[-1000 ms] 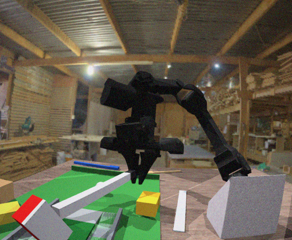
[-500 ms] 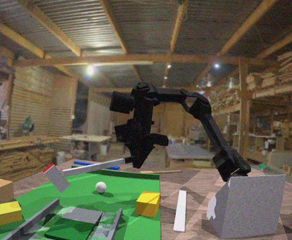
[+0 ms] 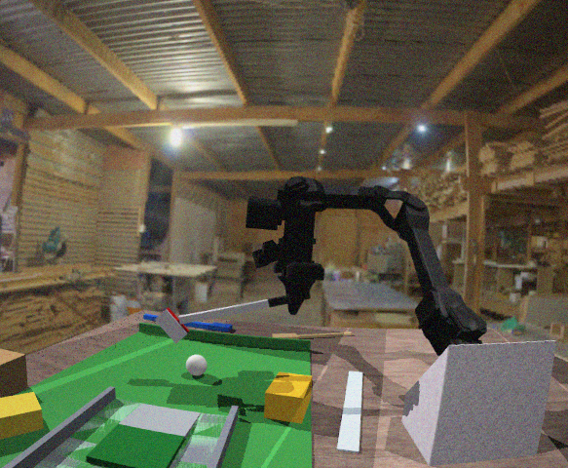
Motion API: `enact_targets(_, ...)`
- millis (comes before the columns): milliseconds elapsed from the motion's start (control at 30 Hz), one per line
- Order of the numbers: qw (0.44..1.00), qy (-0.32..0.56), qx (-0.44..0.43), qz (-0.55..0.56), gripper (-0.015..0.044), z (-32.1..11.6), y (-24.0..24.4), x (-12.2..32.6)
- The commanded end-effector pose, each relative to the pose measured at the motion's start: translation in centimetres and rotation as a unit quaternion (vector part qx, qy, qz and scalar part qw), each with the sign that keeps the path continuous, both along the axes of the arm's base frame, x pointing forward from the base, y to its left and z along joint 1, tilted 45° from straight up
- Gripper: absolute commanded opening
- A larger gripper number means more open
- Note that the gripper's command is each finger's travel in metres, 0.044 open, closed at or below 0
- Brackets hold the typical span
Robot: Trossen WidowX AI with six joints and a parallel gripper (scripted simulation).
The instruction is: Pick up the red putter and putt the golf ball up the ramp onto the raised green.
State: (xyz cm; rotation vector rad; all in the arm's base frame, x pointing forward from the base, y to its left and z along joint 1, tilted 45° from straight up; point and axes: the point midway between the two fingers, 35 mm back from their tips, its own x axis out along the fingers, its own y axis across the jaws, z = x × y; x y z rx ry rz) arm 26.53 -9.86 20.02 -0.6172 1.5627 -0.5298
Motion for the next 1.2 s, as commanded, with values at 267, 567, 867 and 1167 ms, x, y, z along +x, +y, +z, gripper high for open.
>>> enact_targets(267, 0.995, -0.057, -0.030, -0.080, 0.0000, 3.0, -2.6, -3.1)
enact_targets(567, 0.995, -0.058, -0.030, -0.080, 0.0000, 1.2, -4.5, -3.2)
enact_targets(867, 0.995, -0.058, -0.031, -0.080, 0.0000, 0.1, -5.6, -3.4)
enact_targets(1167, 0.995, -0.058, -0.031, -0.080, 0.0000, -0.9, -6.5, -3.5)
